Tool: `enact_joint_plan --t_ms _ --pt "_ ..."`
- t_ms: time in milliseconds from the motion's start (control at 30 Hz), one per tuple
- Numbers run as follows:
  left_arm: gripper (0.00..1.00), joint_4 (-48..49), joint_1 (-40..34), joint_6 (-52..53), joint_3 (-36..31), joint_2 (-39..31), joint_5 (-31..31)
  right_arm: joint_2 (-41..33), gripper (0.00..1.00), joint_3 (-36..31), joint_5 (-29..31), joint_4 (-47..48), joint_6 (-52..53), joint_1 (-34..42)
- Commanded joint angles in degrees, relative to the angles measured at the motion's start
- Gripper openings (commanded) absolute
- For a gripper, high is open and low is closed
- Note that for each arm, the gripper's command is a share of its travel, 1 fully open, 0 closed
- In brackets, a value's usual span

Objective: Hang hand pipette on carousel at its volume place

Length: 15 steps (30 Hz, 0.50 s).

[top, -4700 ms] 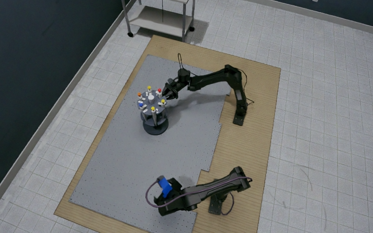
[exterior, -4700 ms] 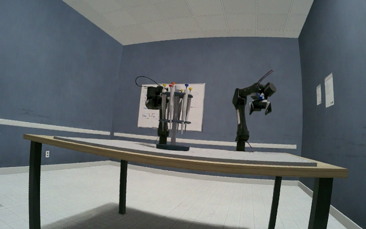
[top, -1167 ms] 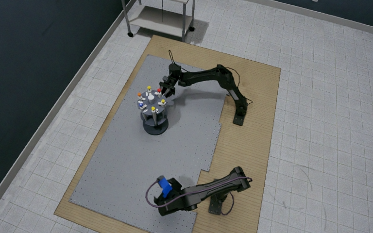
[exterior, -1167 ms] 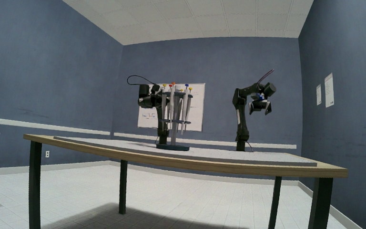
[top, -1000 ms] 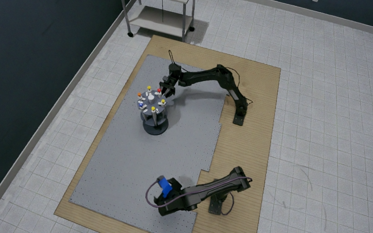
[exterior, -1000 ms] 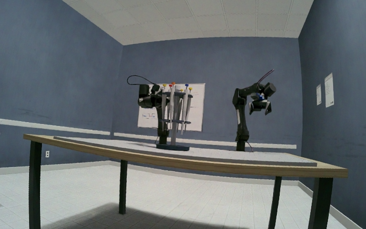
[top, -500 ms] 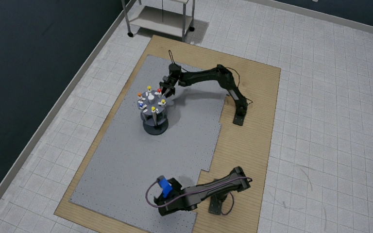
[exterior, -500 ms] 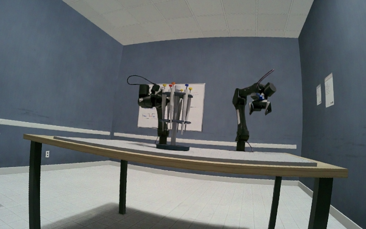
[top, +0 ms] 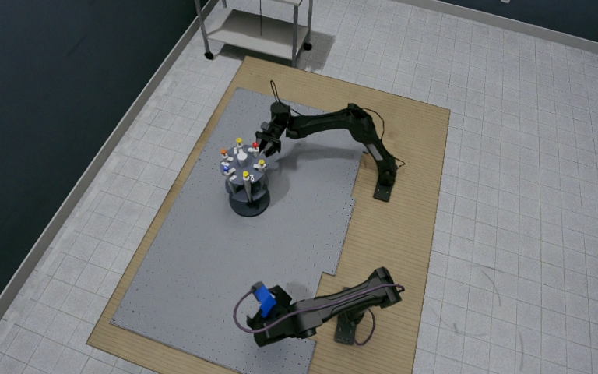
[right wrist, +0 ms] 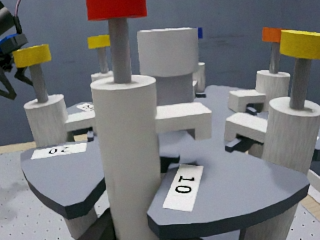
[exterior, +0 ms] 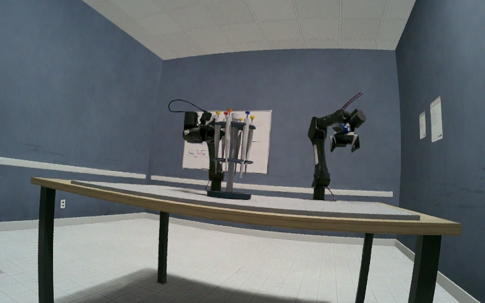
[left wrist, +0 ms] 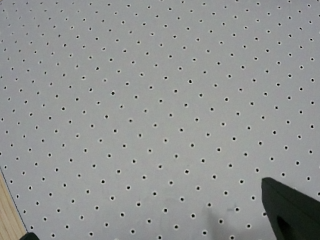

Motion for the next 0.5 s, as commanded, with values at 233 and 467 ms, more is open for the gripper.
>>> enact_joint_plan --t_ms 233,467 --pt "1.0 0.74 0.32 0.5 0.81 -0.26 1.13 -1.92 0.12 1.95 -1.67 -0.59 -0.48 0.43" --pt "1.0 0.74 0.32 0.5 0.81 -0.26 1.13 -2.01 0.12 1.41 -1.92 -0.3 -0.64 -0.33"
